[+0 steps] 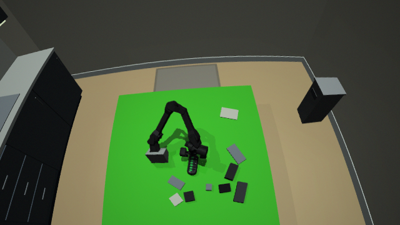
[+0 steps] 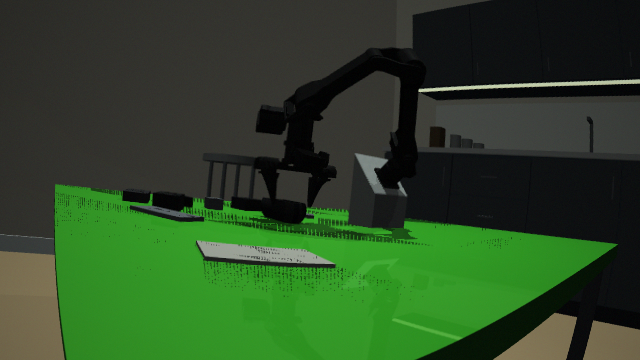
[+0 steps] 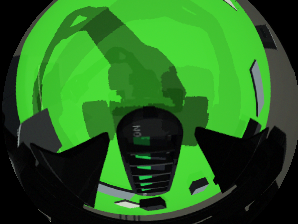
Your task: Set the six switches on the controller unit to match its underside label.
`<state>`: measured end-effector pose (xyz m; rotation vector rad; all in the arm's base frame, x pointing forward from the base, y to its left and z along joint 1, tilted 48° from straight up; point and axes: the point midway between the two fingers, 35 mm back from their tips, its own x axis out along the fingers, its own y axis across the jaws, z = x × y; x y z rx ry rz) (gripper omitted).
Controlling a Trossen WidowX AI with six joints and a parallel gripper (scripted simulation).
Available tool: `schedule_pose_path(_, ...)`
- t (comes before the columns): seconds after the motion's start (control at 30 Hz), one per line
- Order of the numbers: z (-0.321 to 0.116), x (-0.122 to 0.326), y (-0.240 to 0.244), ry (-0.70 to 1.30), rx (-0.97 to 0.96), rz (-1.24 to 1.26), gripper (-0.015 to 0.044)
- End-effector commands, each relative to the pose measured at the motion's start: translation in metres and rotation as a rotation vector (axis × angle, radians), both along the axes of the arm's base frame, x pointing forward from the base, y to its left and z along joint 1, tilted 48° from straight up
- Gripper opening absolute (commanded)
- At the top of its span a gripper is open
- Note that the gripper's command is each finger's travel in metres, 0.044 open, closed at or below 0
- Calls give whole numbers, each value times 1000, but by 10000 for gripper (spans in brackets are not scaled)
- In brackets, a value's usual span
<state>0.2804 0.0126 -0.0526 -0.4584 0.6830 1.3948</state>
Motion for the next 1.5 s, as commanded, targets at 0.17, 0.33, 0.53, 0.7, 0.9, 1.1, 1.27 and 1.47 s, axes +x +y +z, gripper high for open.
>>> schedule_pose_path(0.17, -6, -2, 6, 12, 8, -3, 361)
schedule_pose_path(0.33, -6, -2, 6, 12, 8, -3, 308)
schedule_pose_path(0.53, -6, -2, 6, 12, 8, -3, 268)
schedule_pose_path(0.7, -6, -2, 6, 12, 8, -3, 215)
schedule_pose_path(0.9, -7, 1, 6, 12, 8, -3, 58)
schedule_pose_path(1.1, -8, 6, 5, 12, 8, -3, 0)
schedule_pose_path(1.27, -9, 11, 4, 12, 8, -3, 0)
schedule_pose_path(1.47, -9, 17, 3, 11, 8, -3, 0)
